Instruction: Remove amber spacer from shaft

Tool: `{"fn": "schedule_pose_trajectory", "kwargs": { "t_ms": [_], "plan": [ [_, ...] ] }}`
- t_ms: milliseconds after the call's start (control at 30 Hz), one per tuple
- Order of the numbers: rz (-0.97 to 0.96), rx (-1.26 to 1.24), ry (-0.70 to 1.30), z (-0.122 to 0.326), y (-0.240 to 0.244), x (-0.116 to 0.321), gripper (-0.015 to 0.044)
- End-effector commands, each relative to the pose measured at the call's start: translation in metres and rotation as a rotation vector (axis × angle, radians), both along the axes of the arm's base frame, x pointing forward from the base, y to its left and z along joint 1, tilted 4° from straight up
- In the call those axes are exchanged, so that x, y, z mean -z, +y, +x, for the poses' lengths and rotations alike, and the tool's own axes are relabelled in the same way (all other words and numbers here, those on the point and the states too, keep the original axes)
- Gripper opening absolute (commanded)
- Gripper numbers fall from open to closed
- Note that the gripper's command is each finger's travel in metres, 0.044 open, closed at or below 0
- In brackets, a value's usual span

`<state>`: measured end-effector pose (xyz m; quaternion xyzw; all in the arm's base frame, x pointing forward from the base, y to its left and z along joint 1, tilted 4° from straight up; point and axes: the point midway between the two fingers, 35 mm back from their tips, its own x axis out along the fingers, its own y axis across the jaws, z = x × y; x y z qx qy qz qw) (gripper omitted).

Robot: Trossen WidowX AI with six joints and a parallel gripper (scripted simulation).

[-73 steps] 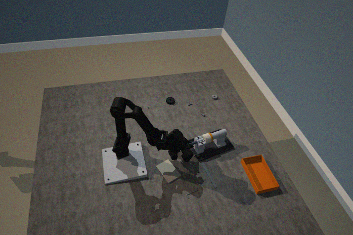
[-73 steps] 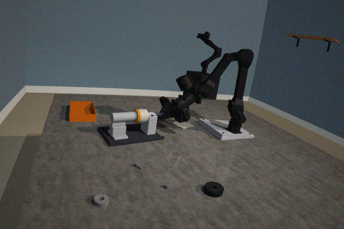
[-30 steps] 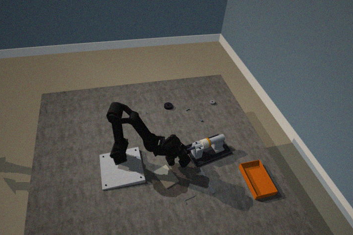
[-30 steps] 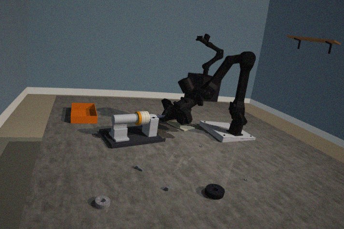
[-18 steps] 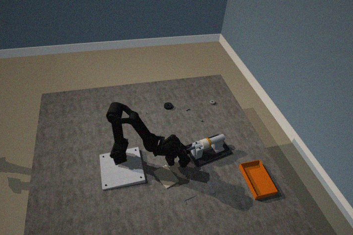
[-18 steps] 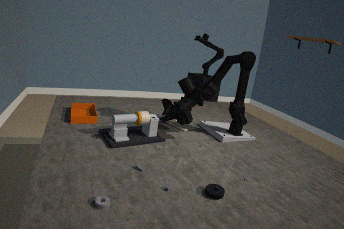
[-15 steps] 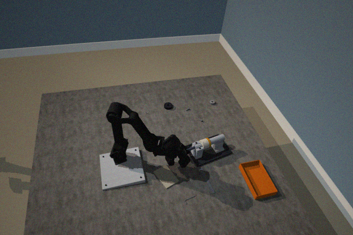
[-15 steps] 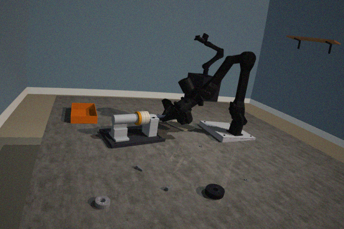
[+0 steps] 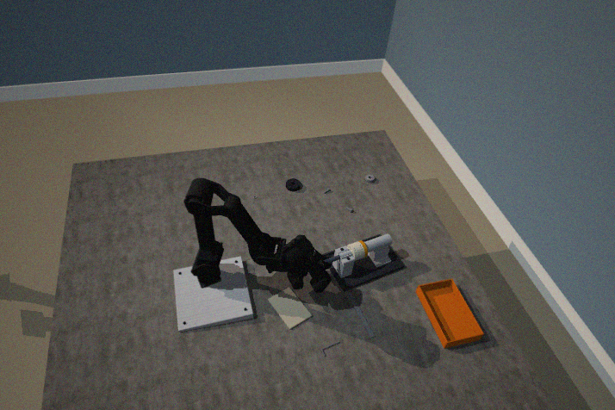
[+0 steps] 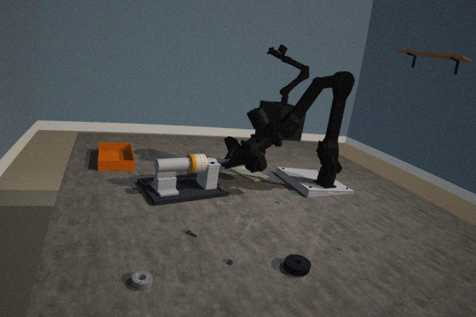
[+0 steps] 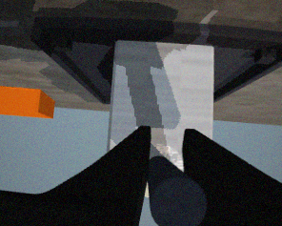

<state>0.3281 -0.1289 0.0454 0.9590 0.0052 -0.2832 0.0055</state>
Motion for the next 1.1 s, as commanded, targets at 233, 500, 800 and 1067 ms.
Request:
{"fn": "schedule_pose_trajectory", "kwargs": {
  "t_ms": [233,500,800,1067],
  "plan": [
    [-0.004,-0.004,0.000,-0.0017,0.0003,0.0000,0.0000],
    [-0.004,-0.004,0.001,-0.0026,0.0002,-0.0001,0.0000],
    [-0.004,-0.004,0.001,-0.0036,0.0002,-0.0001,0.0000],
    [-0.004,-0.004,0.001,-0.0045,0.0002,-0.0001,0.0000]
  ]
}}
